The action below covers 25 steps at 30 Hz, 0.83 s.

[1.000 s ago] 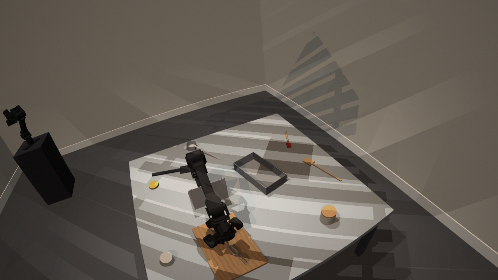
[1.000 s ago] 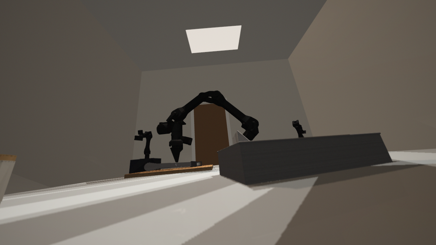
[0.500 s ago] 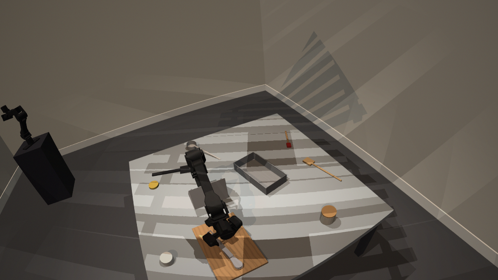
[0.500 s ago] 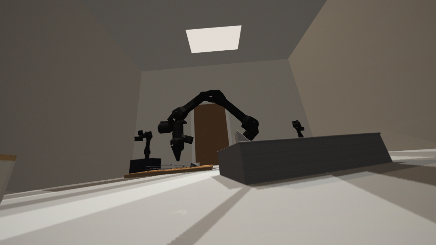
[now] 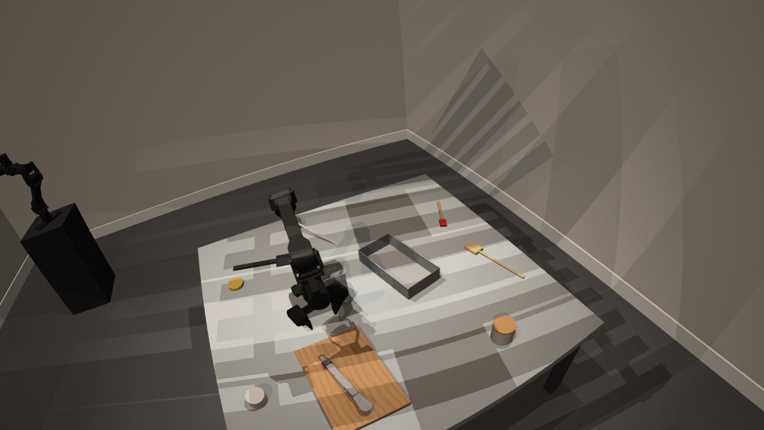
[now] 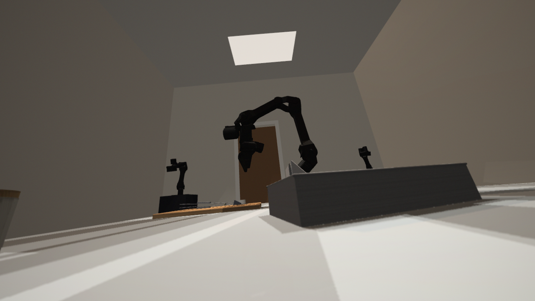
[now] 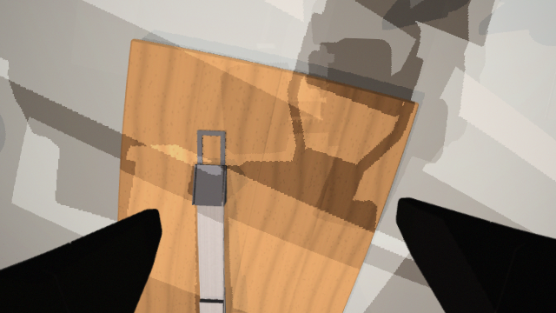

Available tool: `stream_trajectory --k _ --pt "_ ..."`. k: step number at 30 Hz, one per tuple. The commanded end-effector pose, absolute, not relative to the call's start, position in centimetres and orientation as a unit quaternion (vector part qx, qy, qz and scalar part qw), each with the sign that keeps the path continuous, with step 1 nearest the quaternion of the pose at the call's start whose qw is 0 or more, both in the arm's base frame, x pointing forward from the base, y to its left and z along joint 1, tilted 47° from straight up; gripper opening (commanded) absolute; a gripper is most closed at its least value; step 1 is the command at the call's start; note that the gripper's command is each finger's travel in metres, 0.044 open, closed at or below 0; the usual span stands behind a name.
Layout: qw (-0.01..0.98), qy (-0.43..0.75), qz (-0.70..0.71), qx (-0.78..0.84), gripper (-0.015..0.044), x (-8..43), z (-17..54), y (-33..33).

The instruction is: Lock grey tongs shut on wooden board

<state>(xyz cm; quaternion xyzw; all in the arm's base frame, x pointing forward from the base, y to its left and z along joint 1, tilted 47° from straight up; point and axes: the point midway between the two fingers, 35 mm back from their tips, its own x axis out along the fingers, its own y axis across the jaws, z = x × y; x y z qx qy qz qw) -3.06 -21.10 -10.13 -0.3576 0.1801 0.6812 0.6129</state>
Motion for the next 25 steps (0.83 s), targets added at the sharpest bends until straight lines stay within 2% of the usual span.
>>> stream_trajectory --k 1,7,13,25 --pt "0.614 0.173 0.684 -0.354 0.0440 -3.1 -8.7 -19.9" --pt "0.614 0.174 0.684 -0.354 0.0440 -3.1 -8.3 -20.3" --pt "0.614 0.179 0.681 -0.357 0.0440 -3.0 -5.3 -23.5" --pt "0.614 0.179 0.681 -0.357 0.0440 -3.0 -5.1 -23.7"
